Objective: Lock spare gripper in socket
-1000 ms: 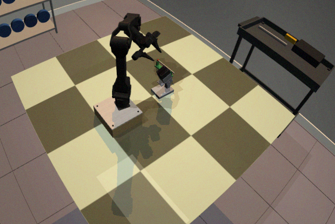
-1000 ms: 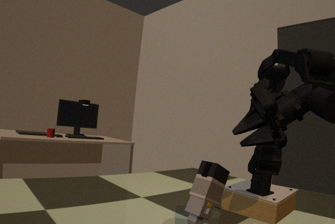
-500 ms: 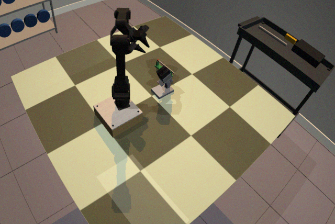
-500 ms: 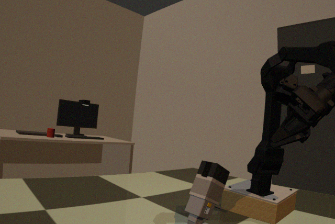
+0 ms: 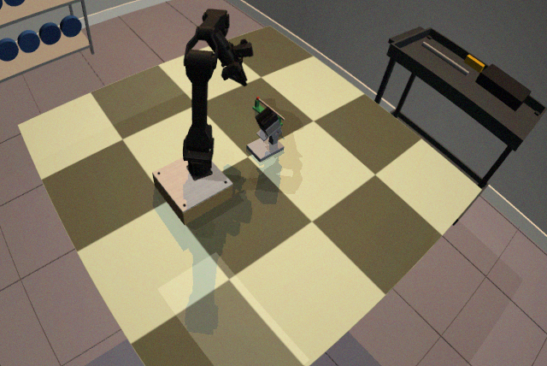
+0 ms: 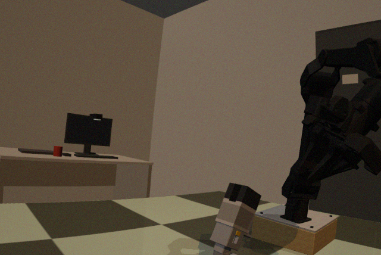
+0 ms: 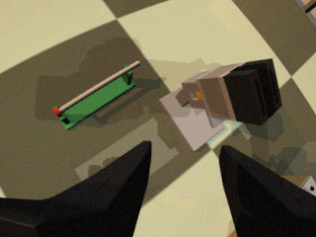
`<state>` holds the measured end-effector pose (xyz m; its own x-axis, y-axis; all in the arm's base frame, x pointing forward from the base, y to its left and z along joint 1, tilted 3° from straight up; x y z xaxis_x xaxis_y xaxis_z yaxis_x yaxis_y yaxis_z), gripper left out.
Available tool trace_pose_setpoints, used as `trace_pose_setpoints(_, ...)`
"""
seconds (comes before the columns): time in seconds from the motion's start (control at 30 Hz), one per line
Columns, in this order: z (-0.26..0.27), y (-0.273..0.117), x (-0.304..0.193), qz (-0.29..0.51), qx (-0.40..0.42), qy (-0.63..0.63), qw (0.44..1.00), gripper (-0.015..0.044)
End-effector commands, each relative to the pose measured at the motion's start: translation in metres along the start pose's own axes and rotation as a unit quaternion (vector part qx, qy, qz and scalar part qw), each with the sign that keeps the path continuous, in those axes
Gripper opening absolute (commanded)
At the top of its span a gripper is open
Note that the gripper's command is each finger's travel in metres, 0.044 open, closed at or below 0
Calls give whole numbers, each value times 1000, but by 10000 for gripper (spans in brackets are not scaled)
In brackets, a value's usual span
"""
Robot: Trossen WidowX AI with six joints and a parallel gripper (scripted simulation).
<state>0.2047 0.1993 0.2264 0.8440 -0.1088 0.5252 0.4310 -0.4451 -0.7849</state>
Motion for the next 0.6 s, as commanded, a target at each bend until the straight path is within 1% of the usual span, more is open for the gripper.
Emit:
trace_pose_setpoints(0.0,26,28,34,73,39,-335,939,180)
trace_pose_setpoints(0.27,38,46,52,92,86,-508,852,180)
trace_pose_setpoints(0.57,48,67,71,84,145,-678,716,180)
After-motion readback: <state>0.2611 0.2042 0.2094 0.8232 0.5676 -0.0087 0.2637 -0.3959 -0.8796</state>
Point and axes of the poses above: the point midway between the two fingers, 35 mm back from their tips, its own y axis out along the fingers, its own z axis across the jaws, x = y × z, the point moved 5 cm from there along -y, back along the fingers, and after that the axes turned 12 degrees about -y, right-handed, at the moved point
